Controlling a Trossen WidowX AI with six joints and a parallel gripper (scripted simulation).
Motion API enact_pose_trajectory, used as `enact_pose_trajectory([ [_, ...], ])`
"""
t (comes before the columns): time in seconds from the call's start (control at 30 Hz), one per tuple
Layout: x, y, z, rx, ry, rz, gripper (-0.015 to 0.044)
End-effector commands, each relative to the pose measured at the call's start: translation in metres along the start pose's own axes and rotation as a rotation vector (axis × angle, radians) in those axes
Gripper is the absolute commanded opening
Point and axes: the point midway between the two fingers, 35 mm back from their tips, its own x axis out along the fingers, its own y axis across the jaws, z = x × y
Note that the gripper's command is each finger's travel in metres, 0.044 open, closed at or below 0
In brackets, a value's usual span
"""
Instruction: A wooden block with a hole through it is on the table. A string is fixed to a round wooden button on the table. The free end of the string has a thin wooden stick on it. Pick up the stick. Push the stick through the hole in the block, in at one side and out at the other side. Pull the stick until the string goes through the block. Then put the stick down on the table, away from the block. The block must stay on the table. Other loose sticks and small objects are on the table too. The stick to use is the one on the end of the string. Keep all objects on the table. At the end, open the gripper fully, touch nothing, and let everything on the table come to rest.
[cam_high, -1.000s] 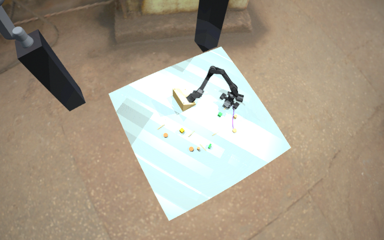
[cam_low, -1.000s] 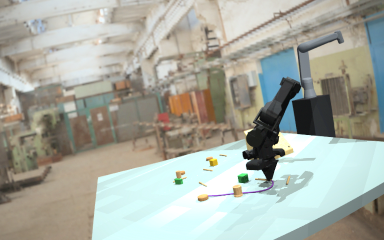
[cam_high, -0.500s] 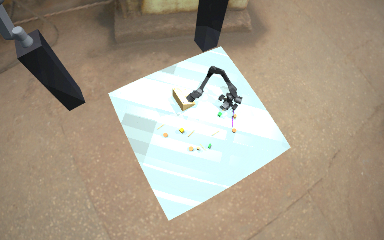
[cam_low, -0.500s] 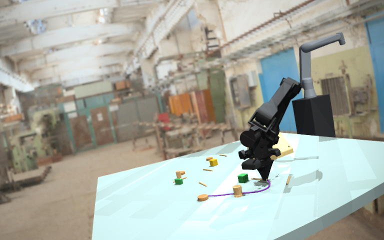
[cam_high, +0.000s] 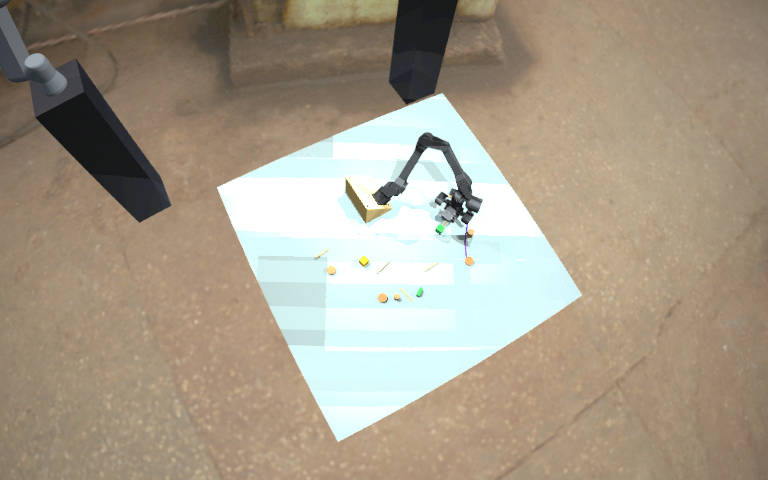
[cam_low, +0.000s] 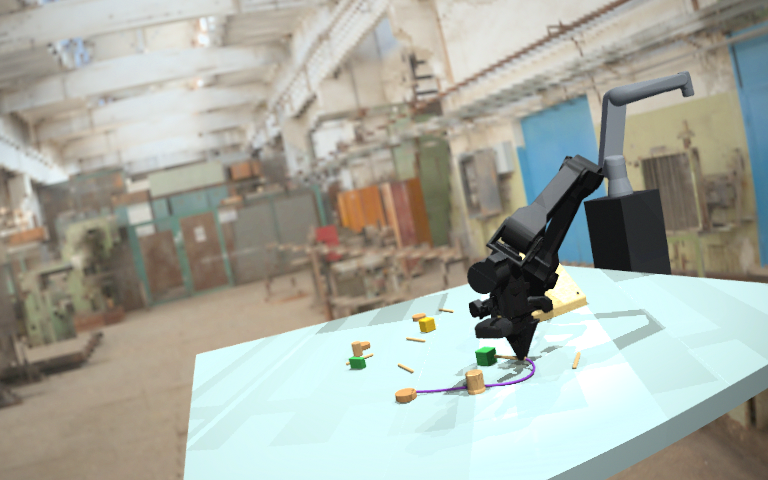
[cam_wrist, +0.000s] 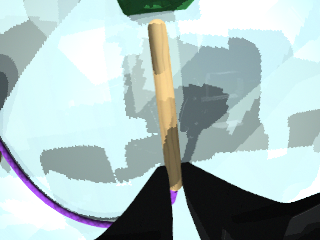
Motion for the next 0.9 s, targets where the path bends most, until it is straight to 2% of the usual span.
enact_pose_trajectory([
  [0.0, 0.003, -0.002, 0.007, 0.001, 0.005, -0.008, 0.0],
  [0.87, 0.004, -0.002, 0.027, 0.002, 0.007, -0.008, 0.0],
])
